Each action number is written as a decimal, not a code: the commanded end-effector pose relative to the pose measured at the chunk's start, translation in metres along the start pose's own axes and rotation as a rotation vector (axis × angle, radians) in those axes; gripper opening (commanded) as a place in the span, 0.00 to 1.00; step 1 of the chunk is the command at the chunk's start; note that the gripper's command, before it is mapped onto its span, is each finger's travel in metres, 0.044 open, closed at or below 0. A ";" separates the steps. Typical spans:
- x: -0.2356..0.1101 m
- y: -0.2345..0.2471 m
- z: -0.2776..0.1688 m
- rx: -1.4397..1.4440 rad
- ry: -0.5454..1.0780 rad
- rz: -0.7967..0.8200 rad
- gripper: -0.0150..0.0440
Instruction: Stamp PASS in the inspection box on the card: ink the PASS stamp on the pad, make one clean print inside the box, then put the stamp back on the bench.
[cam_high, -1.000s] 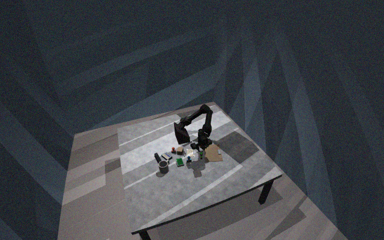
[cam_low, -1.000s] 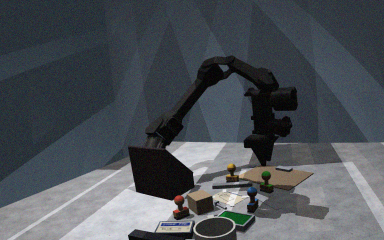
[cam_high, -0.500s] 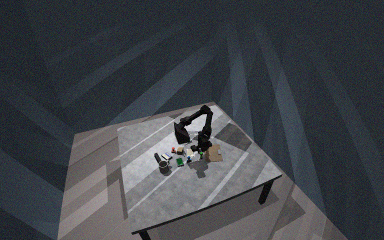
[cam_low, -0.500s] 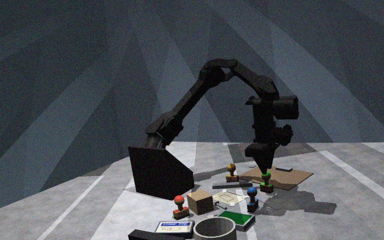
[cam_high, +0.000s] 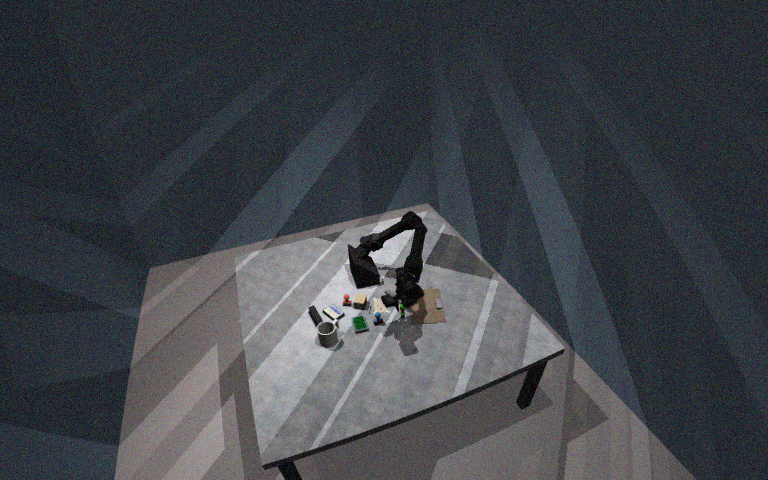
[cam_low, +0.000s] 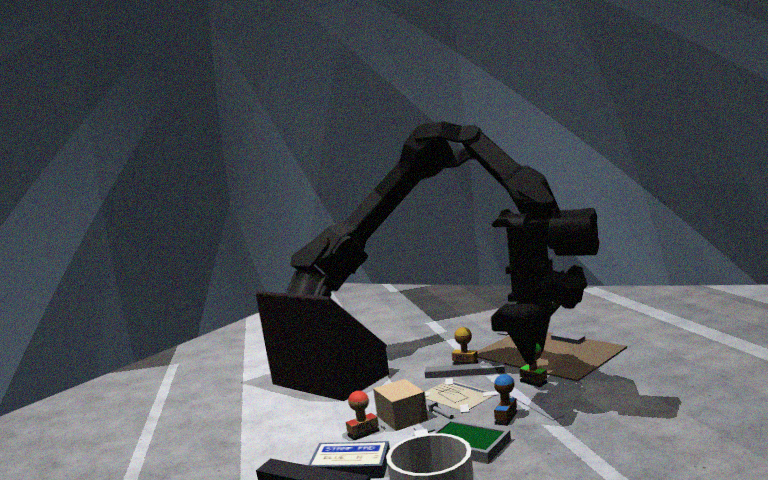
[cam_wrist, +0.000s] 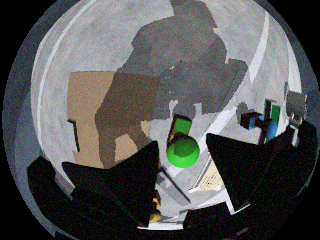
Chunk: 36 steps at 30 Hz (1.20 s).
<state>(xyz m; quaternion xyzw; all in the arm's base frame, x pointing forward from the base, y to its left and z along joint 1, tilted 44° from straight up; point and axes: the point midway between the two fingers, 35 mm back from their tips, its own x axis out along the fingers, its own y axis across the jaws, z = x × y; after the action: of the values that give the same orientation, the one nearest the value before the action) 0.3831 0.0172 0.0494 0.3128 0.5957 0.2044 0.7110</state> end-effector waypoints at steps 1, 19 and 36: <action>0.009 0.000 -0.003 0.008 0.007 0.008 0.63; 0.019 0.001 -0.002 0.001 0.003 0.003 0.44; 0.015 0.001 -0.002 0.001 0.003 0.002 0.25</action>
<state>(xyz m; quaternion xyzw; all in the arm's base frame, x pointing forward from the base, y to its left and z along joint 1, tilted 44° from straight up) 0.3840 0.0295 0.0372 0.3152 0.5972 0.2043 0.7087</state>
